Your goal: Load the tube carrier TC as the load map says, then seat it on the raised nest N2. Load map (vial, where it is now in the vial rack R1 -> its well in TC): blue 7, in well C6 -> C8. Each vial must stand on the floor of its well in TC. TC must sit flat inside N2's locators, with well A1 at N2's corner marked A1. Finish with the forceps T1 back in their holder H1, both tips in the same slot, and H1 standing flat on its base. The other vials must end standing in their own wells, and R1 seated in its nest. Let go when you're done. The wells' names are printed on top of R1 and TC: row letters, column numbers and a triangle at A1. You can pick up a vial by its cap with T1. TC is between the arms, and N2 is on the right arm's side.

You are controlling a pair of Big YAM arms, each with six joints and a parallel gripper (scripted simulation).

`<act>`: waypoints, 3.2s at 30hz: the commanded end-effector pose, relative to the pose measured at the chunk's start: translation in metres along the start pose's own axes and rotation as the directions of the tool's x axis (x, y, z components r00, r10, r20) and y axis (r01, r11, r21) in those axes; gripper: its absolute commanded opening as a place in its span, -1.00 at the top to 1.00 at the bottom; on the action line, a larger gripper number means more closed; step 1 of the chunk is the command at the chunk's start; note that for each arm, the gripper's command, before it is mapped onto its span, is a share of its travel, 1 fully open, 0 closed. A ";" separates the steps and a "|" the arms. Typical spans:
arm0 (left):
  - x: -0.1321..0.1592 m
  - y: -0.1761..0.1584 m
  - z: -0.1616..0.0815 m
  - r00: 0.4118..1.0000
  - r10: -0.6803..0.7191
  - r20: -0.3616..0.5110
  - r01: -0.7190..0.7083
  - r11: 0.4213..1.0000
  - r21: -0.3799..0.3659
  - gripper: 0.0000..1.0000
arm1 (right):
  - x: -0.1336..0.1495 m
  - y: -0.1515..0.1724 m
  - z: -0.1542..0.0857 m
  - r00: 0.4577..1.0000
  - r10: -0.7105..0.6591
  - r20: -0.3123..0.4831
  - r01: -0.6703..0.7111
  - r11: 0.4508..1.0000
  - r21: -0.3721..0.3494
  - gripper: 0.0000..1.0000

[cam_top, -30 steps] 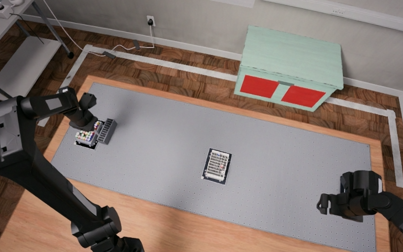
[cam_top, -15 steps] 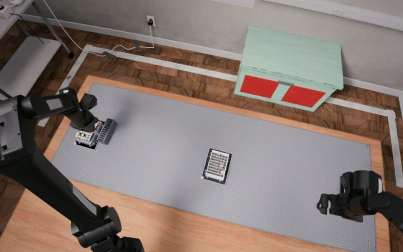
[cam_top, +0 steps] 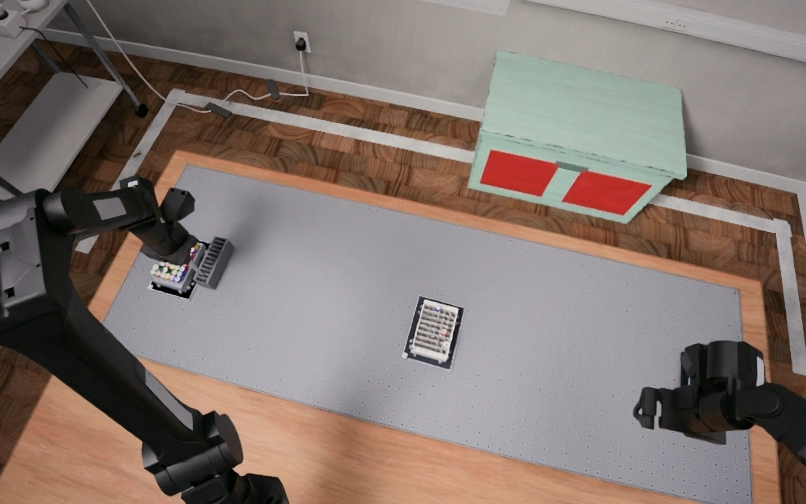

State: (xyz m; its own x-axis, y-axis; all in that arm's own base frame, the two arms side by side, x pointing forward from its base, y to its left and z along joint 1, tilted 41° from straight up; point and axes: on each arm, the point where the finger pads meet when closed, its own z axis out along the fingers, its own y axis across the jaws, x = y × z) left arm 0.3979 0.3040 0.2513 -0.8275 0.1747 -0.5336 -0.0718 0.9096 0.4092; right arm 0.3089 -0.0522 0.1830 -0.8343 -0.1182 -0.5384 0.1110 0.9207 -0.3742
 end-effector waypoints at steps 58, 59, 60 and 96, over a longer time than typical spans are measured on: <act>-0.007 -0.004 0.025 1.000 0.003 0.004 -0.003 1.000 0.008 0.86 | -0.010 -0.003 -0.005 1.000 0.014 0.022 -0.014 1.000 0.000 -1.00; -0.007 -0.004 0.025 1.000 0.003 0.003 -0.003 1.000 0.008 0.86 | -0.010 -0.003 -0.005 1.000 0.014 0.022 -0.014 1.000 0.000 -1.00; -0.007 -0.004 0.025 1.000 0.003 0.003 -0.003 1.000 0.008 0.86 | -0.010 -0.003 -0.005 1.000 0.014 0.022 -0.014 1.000 0.000 -1.00; 0.000 -0.010 0.037 1.000 0.002 -0.008 -0.002 1.000 0.017 0.86 | -0.010 -0.003 -0.005 1.000 0.014 0.022 -0.014 1.000 0.000 -1.00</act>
State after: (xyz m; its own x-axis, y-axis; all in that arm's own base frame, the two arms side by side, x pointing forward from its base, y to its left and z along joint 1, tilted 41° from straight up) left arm 0.4101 0.3126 0.2362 -0.8259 0.1758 -0.5357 -0.0733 0.9086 0.4112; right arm 0.3089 -0.0522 0.1830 -0.8343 -0.1182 -0.5384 0.1110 0.9207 -0.3742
